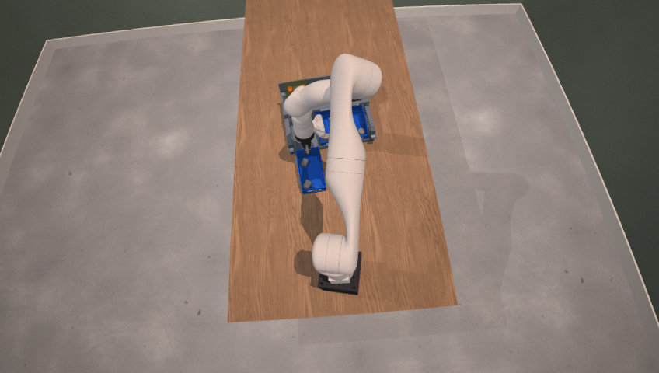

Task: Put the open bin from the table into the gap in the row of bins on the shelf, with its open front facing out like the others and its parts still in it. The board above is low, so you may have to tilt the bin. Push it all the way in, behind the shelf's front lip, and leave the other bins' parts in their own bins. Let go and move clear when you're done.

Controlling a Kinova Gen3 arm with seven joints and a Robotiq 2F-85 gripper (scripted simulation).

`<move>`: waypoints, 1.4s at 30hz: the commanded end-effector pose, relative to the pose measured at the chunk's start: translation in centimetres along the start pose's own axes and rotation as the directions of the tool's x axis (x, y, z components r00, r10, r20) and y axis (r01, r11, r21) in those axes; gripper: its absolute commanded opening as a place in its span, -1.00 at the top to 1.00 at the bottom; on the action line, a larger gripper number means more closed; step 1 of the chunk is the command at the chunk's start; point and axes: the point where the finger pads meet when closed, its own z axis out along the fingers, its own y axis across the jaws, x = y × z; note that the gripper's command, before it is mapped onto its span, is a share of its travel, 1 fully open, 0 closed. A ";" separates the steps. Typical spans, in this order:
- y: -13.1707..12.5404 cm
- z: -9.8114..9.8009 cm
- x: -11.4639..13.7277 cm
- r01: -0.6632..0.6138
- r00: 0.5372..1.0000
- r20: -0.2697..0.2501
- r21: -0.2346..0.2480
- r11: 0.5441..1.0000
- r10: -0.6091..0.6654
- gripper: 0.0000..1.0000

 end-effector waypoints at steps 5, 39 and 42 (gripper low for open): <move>-0.1 -0.6 0.0 0.000 1.000 0.000 0.004 1.000 0.000 0.80; -0.2 -2.5 -0.1 0.000 1.000 0.000 0.004 1.000 0.000 0.80; -0.2 -2.5 -0.1 0.000 1.000 0.000 0.004 1.000 0.000 0.80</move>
